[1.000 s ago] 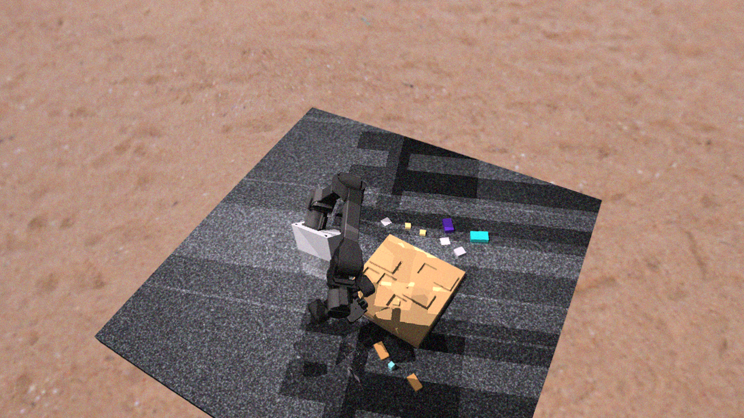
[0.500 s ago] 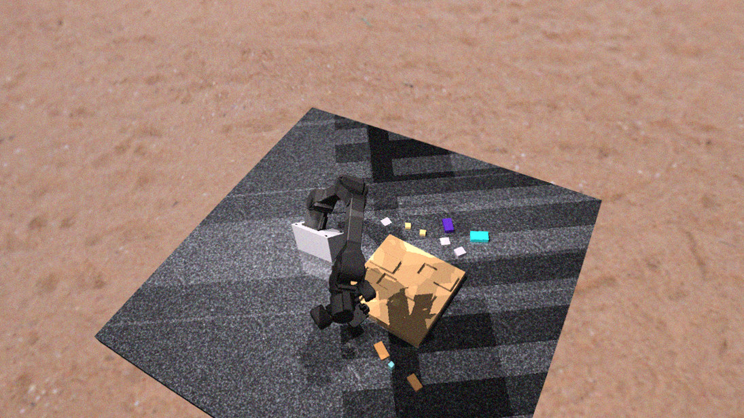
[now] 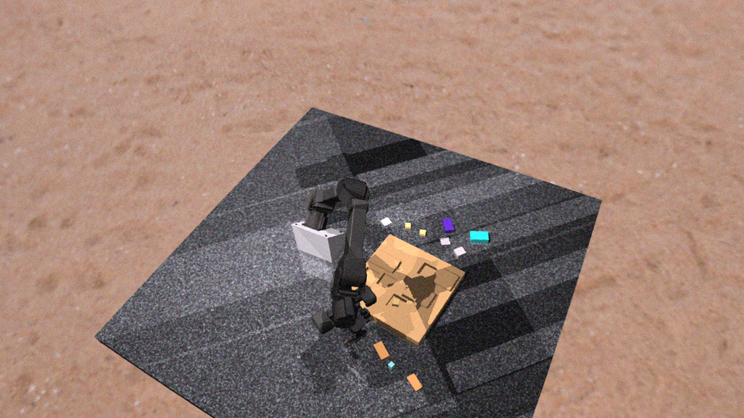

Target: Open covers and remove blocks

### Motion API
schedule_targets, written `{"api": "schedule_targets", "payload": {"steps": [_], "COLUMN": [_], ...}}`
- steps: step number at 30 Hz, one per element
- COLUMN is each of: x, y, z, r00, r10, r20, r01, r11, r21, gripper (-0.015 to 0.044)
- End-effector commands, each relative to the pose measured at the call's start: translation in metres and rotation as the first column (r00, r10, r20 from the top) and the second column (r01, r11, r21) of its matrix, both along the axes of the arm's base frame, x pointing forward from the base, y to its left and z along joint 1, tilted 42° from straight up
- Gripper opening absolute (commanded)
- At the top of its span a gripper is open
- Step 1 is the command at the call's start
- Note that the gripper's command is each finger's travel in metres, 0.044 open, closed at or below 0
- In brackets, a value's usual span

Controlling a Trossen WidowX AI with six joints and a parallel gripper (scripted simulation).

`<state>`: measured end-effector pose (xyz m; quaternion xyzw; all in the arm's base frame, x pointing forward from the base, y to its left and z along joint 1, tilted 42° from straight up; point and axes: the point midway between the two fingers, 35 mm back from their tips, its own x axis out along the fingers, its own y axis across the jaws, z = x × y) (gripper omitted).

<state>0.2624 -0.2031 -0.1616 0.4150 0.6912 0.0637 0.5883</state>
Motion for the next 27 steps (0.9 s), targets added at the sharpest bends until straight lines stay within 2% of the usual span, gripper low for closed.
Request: {"api": "schedule_targets", "payload": {"steps": [1, 27], "x": [-0.001, -0.002], "y": [0.006, 0.036], "z": [-0.005, -0.035], "r00": [1.000, 1.000], "r10": [-0.006, -0.006], "r20": [-0.007, -0.006], "r01": [0.006, 0.006], "r11": [1.000, 1.000], "r21": [0.008, 0.011], "gripper": [0.0080, 0.0080]}}
